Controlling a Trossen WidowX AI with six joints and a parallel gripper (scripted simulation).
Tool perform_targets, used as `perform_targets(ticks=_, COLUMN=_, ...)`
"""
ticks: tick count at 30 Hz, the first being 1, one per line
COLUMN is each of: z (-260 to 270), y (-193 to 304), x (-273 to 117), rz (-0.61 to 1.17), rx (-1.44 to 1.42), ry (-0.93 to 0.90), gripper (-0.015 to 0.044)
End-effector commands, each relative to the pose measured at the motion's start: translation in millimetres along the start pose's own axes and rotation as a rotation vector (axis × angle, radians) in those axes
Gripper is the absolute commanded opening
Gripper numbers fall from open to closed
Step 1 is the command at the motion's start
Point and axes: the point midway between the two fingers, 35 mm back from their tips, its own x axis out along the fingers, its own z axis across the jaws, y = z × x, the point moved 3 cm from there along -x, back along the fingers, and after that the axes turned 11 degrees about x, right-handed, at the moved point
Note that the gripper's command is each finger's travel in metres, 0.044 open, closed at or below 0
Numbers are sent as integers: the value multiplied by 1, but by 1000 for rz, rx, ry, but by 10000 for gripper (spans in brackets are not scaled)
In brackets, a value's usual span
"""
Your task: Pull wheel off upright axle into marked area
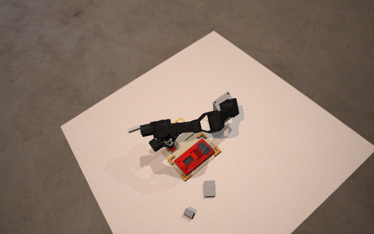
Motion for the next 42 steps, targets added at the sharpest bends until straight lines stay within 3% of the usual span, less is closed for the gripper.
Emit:
perform_targets(ticks=1, z=0, y=0, x=-2, rz=-4, rx=-5, ry=-1, gripper=0)
perform_targets(ticks=20, z=0, y=0, x=-10, rz=-3, rx=-4, ry=-1, gripper=0)
perform_targets(ticks=32, z=-2, y=-1, x=-44, rz=-4, rx=-3, ry=-1, gripper=0)
perform_targets(ticks=42, z=-14, y=-40, x=-40, rz=-8, rx=5, ry=-1, gripper=0)
